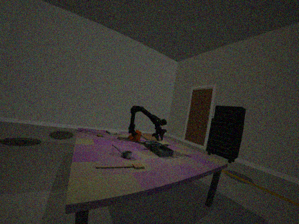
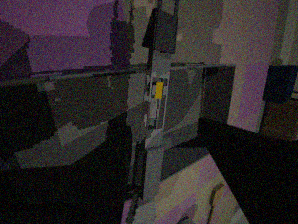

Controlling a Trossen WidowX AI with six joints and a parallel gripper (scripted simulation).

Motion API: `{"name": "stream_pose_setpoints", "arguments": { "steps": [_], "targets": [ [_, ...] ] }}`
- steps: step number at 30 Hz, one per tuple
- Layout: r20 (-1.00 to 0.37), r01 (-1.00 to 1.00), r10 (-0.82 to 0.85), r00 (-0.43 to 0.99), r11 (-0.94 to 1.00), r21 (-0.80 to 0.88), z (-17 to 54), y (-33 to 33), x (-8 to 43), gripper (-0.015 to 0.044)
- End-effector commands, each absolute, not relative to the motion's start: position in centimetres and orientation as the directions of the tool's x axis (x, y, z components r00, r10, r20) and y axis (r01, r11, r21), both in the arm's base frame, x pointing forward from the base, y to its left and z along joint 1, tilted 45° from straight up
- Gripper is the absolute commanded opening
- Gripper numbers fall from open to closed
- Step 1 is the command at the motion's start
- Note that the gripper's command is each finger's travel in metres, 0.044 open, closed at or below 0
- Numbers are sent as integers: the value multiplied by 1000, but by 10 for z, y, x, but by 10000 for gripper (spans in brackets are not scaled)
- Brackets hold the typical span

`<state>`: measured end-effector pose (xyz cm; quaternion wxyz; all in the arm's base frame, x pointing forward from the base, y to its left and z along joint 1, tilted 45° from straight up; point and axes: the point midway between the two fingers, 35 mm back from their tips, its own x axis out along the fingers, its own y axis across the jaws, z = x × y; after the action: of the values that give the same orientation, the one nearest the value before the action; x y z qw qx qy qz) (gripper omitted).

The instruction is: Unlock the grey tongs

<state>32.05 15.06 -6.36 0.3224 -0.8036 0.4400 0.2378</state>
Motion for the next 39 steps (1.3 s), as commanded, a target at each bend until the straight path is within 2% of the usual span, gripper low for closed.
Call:
{"name": "stream_pose_setpoints", "arguments": {
  "steps": [1,39],
  "targets": [
    [-662,-861,-560,497,-413,-297,-61,146,316,260],
    [-664,-861,-559,497,-412,-297,-96,118,344,260]
  ]
}}
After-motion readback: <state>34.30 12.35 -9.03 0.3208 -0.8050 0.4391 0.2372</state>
